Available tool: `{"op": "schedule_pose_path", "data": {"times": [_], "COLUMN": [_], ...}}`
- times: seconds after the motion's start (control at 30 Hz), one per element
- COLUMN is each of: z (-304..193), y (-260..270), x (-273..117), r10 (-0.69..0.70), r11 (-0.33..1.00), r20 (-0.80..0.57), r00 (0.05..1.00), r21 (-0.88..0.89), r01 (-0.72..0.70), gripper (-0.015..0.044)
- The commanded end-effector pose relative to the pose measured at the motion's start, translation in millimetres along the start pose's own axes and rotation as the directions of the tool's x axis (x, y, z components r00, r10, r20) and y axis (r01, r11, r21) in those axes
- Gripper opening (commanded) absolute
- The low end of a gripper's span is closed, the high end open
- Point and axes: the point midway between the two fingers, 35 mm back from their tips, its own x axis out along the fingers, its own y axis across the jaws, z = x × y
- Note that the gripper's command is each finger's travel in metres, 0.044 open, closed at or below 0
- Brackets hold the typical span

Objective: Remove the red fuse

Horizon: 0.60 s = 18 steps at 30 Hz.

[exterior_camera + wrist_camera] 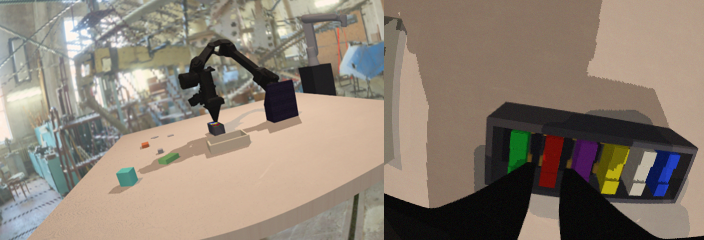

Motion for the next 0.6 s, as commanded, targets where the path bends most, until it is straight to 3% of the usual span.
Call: {"op": "schedule_pose_path", "data": {"times": [0.0,0.57], "z": [-0.9,-1.2], "y": [-0.7,-0.6], "x": [4.6,8.4], "r10": [-0.004,-0.004], "r11": [1.000,1.000], "r20": [-0.002,-0.002], "r00": [1.000,1.000], "r21": [-0.005,-0.005], "r01": [0.004,0.004], "gripper": [0.0065,0.0065]}}
